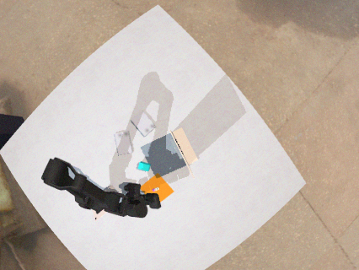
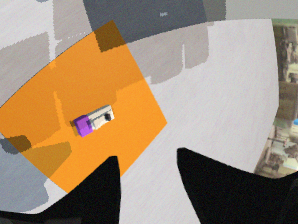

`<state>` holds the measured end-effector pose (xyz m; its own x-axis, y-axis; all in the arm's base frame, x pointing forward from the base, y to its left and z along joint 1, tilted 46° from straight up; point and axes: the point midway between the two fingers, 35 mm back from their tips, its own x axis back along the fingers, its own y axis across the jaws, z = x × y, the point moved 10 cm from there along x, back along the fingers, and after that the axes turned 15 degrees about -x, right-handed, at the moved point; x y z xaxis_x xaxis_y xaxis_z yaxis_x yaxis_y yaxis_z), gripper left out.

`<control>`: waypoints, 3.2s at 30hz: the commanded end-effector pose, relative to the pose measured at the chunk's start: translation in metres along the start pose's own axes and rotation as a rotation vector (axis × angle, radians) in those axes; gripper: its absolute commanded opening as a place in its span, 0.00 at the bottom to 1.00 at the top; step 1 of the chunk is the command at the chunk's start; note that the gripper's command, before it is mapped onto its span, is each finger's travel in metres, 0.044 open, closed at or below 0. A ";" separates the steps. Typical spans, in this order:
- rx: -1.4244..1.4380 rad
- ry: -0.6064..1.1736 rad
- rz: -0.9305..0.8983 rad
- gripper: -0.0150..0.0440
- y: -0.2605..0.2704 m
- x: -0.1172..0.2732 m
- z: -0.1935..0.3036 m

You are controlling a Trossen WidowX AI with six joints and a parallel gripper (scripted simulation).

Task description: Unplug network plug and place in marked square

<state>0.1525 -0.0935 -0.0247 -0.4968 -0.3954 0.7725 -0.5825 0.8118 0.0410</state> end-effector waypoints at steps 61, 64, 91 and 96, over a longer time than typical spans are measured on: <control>-0.004 -0.003 0.014 0.52 -0.051 0.077 -0.012; -0.003 -0.003 0.012 0.52 -0.056 0.085 -0.013; 0.006 -0.006 0.002 0.87 -0.081 0.138 -0.023; 0.006 -0.006 0.002 1.00 -0.081 0.138 -0.023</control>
<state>0.1463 -0.2034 0.0924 -0.5053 -0.3959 0.7668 -0.5813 0.8129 0.0366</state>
